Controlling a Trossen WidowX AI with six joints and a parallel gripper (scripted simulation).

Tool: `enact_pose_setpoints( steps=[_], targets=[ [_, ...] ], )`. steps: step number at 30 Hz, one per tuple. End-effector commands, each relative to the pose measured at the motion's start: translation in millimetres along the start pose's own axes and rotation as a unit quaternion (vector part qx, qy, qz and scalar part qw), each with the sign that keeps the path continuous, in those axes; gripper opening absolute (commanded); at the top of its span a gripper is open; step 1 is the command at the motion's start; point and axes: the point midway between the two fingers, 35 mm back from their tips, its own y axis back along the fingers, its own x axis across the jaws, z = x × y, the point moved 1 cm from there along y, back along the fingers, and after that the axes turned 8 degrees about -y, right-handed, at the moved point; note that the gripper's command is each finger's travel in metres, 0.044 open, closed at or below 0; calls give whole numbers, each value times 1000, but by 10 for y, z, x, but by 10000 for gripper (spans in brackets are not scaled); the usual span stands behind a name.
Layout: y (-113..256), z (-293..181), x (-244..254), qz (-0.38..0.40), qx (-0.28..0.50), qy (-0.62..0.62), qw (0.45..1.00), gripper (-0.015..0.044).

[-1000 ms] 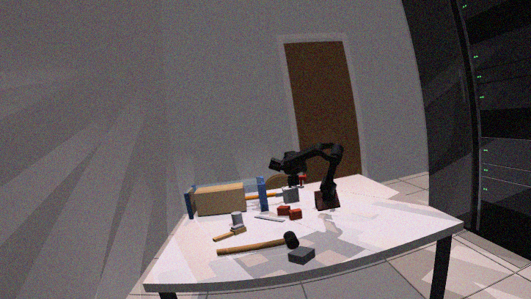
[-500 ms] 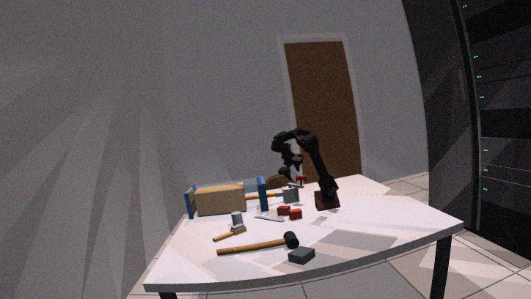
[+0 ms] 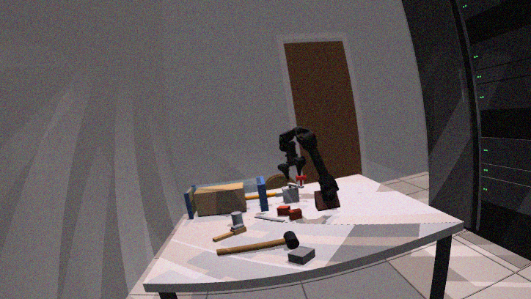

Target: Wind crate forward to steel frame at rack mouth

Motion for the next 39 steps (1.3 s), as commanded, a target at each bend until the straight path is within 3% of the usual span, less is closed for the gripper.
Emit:
enact_pose_setpoints(
  steps=[1,25,37,39],
  targets=[
    [-210,36,-7,-3,-10,-4,1000,440],
    [-564,44,-12,-4,-10,-4,1000,440],
    [-520,32,-8,-2,-8,-1,1000,125],
    [-520,32,-8,-2,-8,-1,1000,112]
  ],
)
